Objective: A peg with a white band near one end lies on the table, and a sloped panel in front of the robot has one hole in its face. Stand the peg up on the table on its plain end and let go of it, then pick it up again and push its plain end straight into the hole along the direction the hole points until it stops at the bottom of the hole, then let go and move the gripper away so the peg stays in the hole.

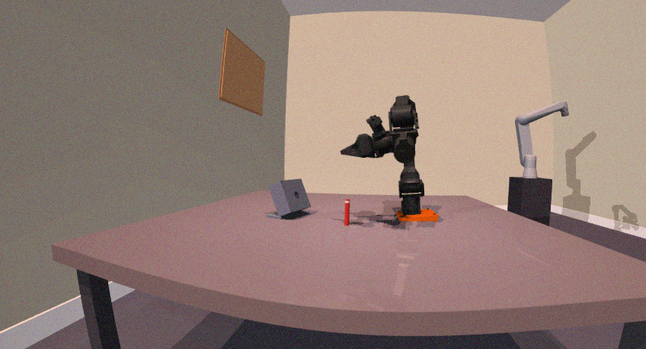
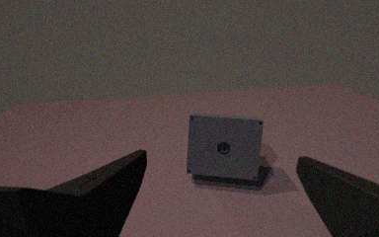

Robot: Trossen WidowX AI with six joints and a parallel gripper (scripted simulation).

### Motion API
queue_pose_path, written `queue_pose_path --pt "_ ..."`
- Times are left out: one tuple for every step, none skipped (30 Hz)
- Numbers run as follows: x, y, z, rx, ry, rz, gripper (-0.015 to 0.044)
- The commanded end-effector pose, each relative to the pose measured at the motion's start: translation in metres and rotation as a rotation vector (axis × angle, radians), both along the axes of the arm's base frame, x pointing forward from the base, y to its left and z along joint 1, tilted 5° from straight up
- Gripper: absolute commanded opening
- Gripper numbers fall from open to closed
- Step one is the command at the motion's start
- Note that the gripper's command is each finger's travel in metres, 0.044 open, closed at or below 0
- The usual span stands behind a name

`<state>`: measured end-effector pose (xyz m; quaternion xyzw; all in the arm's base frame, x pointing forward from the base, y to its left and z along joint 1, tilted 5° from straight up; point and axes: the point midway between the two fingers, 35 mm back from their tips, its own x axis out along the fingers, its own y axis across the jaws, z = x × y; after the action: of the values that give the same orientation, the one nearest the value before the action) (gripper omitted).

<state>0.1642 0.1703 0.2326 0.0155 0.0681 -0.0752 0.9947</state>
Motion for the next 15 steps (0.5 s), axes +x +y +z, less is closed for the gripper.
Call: queue_pose_path --pt "0.003 -0.007 -0.001 -0.012 0.059 -0.044 0.0440" --pt "0.005 -0.009 -0.004 -0.018 0.086 -0.064 0.0440" --pt "0.006 -0.011 -0.007 -0.024 0.113 -0.083 0.0440" --pt "0.007 -0.013 -0.009 -0.029 0.140 -0.102 0.0440" --pt "0.008 -0.015 -0.012 -0.034 0.168 -0.120 0.0440" --pt "0.009 -0.017 -0.015 -0.039 0.196 -0.137 0.0440" --pt "0.010 -0.019 -0.018 -0.042 0.225 -0.153 0.0440" --pt "0.011 -0.021 -0.020 -0.045 0.254 -0.169 0.0440" --pt "0.012 -0.023 -0.023 -0.046 0.284 -0.185 0.0440" --pt "0.013 -0.024 -0.026 -0.047 0.315 -0.200 0.0440" --pt "0.014 -0.026 -0.029 -0.047 0.345 -0.213 0.0440" --pt "0.014 -0.027 -0.031 -0.047 0.376 -0.226 0.0440" --pt "0.015 -0.028 -0.034 -0.046 0.406 -0.238 0.0440" --pt "0.015 -0.029 -0.037 -0.044 0.437 -0.248 0.0440" --pt "0.016 -0.030 -0.039 -0.042 0.468 -0.258 0.0440"
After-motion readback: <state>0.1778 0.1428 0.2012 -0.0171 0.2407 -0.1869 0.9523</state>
